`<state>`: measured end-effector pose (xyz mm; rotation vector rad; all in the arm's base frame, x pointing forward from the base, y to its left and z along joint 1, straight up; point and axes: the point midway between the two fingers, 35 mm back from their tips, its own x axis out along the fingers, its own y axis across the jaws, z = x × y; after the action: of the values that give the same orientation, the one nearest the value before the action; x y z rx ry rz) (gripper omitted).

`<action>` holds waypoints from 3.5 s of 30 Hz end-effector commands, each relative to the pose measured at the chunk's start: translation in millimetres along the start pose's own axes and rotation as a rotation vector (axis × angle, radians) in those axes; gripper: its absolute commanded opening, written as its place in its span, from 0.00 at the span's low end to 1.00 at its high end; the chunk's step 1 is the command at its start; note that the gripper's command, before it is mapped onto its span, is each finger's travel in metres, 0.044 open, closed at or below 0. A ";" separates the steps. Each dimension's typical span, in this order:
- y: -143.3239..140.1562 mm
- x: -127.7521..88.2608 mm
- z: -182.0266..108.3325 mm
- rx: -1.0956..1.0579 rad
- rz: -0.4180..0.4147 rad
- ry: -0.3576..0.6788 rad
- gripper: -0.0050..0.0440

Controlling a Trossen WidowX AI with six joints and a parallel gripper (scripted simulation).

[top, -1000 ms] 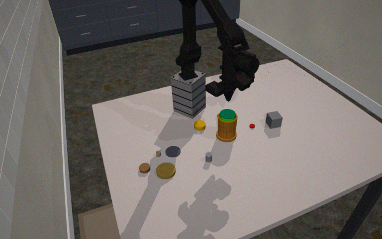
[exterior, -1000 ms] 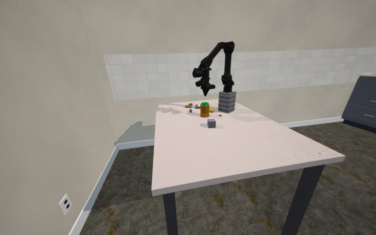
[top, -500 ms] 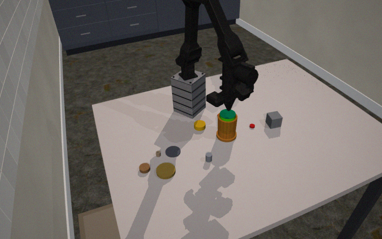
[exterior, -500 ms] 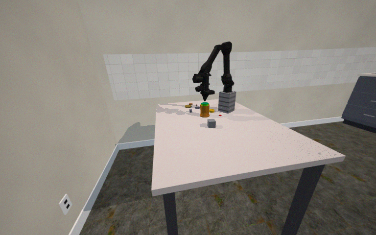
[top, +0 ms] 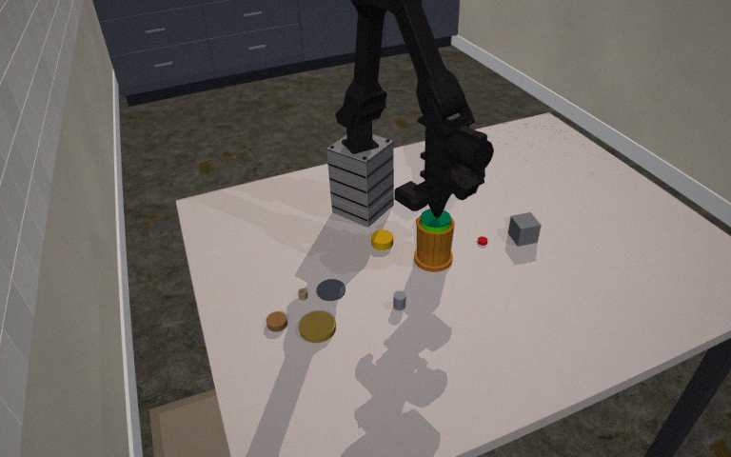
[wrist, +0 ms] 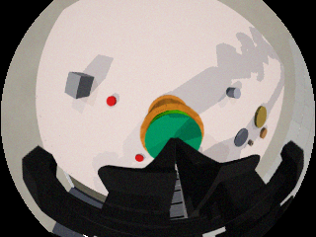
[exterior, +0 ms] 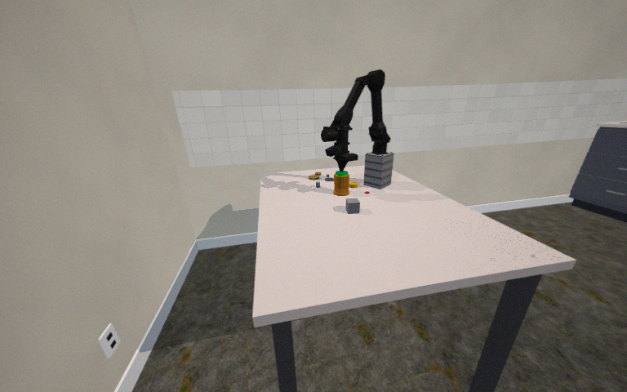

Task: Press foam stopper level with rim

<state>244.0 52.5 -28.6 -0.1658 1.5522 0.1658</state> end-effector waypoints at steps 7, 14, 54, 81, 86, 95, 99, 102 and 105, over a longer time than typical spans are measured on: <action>-0.8 -1.8 2.5 0.002 -0.004 -0.012 0.10; -0.8 -0.9 1.4 0.002 -0.004 -0.011 0.10; -0.8 4.3 -3.3 0.002 -0.004 -0.011 0.10; -0.9 8.0 -4.2 0.002 -0.004 -0.011 0.10; -0.9 8.3 -4.2 0.002 -0.004 -0.011 0.10; -0.9 9.3 -4.2 0.002 -0.004 -0.011 0.10; -0.9 9.7 -4.2 0.002 -0.004 -0.011 0.10; -0.9 9.8 -4.3 0.002 -0.004 -0.011 0.10; -0.9 10.1 -4.3 0.002 -0.004 -0.011 0.10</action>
<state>239.3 51.3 -39.9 -0.1648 1.5467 0.1658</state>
